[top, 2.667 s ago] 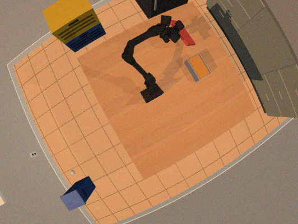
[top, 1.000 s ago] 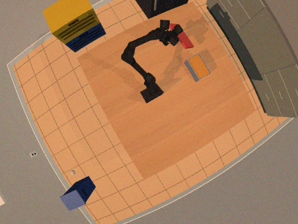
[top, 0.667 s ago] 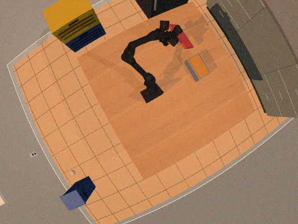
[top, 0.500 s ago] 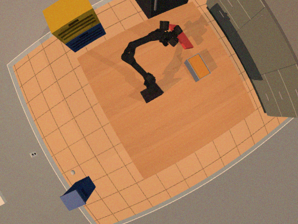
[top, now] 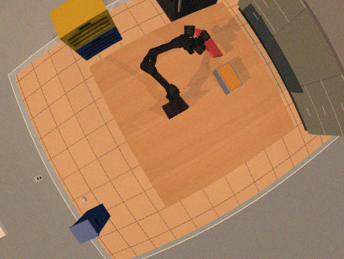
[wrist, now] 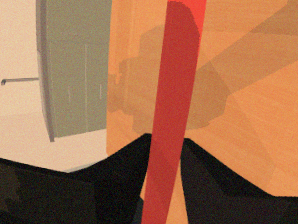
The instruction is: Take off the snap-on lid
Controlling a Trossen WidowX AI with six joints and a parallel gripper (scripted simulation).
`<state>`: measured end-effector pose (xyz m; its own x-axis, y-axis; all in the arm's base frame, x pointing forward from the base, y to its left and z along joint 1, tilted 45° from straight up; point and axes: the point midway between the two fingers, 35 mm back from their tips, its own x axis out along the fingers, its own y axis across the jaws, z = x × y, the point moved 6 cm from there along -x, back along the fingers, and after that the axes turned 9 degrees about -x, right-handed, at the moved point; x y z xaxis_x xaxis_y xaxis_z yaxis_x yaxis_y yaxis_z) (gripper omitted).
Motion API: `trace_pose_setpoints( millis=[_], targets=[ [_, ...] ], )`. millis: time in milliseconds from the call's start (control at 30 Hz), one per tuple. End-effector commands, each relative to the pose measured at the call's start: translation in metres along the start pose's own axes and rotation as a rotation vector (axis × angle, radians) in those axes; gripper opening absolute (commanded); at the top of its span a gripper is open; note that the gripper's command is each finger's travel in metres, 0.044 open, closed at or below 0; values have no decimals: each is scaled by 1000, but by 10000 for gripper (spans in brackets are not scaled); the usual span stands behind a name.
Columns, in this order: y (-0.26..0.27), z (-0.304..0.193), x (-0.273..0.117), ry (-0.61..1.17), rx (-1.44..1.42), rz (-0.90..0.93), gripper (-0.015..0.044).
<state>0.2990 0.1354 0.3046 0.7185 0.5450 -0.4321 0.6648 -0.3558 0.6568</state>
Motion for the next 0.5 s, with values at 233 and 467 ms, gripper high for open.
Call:
trace_pose_setpoints(
  millis=[233,467],
  targets=[
    [-4,0,5,-5,3,13,0],
    [-8,-1,9,-5,3,14,0]
  ],
)
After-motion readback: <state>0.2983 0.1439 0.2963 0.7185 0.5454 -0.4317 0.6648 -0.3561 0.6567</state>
